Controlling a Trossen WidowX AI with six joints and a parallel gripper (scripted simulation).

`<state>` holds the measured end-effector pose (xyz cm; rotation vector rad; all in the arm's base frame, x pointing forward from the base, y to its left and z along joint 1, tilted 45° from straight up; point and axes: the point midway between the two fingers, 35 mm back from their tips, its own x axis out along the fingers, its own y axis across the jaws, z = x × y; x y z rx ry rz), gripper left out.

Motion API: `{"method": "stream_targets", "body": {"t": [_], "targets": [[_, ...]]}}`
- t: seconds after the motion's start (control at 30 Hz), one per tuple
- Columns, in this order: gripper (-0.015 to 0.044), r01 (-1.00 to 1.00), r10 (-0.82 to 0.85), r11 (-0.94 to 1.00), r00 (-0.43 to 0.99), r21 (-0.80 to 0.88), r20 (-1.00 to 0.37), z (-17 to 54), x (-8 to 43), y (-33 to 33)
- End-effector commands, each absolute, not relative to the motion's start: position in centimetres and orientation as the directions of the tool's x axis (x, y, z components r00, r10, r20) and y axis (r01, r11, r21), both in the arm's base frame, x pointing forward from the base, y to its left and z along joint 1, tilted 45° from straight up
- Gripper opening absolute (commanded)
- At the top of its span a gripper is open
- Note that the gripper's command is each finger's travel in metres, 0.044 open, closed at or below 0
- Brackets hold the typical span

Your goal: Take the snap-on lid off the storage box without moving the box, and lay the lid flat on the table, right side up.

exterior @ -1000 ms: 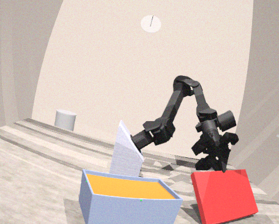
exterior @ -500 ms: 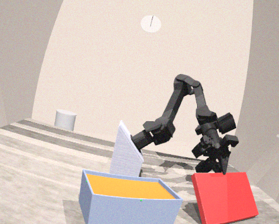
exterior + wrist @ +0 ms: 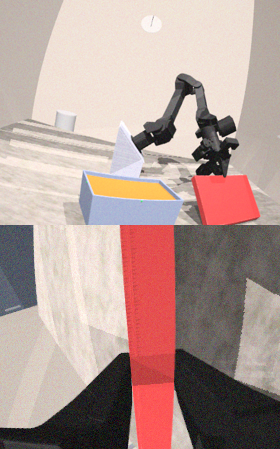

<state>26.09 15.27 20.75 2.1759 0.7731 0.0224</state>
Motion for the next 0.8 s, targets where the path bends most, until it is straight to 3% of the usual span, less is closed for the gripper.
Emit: {"method": "stream_targets", "body": {"t": [0.0, 0.77], "targets": [[0.0000, 0.558, 0.544, -0.471, 0.793, 0.683, -0.273, 19.1, 26.1, 16.0], [0.0000, 0.559, 0.544, -0.471, 0.793, 0.682, -0.273, 17.8, 26.2, 17.3]]}}
